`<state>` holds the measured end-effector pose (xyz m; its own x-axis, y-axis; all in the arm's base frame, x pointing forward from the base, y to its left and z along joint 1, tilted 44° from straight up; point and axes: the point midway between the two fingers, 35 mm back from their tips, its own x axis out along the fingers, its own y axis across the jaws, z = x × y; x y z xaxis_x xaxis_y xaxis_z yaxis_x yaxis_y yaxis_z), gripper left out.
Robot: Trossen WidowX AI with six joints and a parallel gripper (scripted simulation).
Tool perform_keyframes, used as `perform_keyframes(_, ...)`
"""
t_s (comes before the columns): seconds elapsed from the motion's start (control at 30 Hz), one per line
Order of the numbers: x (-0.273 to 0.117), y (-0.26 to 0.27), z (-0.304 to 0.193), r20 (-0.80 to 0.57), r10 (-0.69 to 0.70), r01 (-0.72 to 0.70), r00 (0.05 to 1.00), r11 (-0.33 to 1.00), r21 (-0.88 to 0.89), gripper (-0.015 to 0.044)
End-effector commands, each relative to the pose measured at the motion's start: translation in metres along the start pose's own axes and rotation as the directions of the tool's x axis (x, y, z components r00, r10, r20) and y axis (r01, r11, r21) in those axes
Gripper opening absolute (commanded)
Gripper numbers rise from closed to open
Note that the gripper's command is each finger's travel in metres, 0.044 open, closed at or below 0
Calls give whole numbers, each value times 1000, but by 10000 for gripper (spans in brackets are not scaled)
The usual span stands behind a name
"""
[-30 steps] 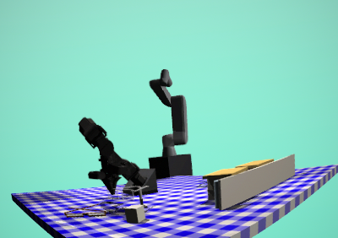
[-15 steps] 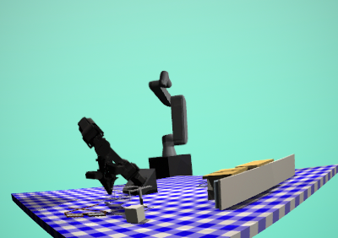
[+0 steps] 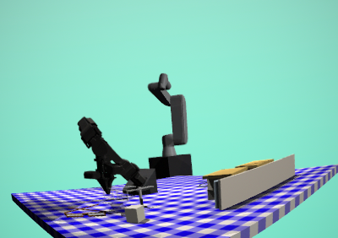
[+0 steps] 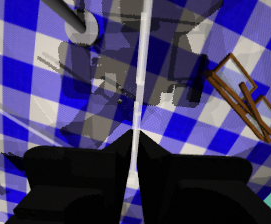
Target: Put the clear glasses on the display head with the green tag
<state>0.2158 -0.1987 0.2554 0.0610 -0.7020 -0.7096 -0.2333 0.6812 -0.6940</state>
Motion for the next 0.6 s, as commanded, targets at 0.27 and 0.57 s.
perform_keyframes(0.27, 0, 0, 0, 2, 0, 0, 1000, 1000, -3, 0)
perform_keyframes(0.57, 0, 0, 5, 2, 0, 0, 1000, 1000, -3, 0)
